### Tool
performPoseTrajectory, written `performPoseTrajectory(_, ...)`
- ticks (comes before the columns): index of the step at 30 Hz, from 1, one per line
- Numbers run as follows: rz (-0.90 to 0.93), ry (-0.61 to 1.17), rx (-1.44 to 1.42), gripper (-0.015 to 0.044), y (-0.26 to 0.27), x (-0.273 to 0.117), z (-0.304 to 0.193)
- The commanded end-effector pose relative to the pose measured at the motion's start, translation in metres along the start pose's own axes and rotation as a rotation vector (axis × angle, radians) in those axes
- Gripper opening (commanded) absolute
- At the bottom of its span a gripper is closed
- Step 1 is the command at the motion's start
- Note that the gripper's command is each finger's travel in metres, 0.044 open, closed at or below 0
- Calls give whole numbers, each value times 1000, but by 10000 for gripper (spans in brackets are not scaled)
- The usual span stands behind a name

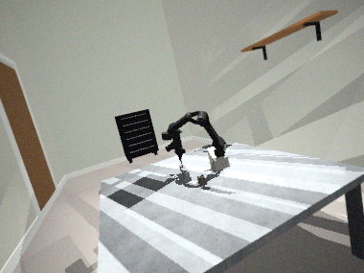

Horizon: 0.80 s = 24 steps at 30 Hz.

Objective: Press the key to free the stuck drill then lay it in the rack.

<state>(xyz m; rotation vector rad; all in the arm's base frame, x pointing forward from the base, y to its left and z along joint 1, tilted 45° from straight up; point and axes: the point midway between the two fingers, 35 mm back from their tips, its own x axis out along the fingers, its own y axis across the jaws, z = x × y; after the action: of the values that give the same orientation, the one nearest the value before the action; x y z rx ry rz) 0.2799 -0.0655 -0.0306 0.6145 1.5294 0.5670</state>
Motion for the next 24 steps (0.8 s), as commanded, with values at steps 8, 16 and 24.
performPoseTrajectory(8,18,44,15,26,2,20,-8)
performPoseTrajectory(16,16,45,16,236,-2,-49,3)
performPoseTrajectory(24,-1,29,-425,440,46,-20,15)
